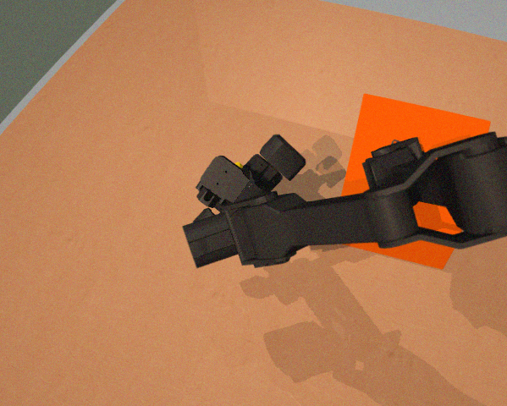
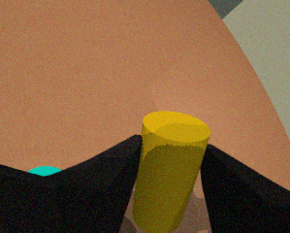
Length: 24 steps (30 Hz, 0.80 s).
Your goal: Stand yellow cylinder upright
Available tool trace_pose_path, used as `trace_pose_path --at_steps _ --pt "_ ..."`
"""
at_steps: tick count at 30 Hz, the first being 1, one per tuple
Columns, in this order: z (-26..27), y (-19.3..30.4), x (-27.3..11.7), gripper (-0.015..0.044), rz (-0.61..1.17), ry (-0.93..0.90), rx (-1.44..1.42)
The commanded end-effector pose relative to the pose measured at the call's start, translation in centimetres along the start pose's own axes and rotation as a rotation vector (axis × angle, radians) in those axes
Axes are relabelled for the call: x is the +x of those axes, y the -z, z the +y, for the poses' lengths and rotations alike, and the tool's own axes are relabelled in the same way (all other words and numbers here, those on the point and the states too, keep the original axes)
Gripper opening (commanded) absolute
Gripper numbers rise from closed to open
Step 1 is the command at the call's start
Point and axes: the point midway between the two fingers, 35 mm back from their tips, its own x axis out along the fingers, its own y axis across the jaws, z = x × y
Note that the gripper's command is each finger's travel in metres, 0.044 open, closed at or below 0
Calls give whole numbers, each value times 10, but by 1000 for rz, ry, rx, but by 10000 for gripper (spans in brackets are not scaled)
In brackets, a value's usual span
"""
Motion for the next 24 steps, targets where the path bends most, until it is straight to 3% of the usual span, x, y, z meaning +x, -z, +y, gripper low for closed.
trace_pose_path --at_steps 1,24 --pt "-2 0 -1 105 -25 -2 11" --pt "2 -4 -9 105 -170 -46 80"
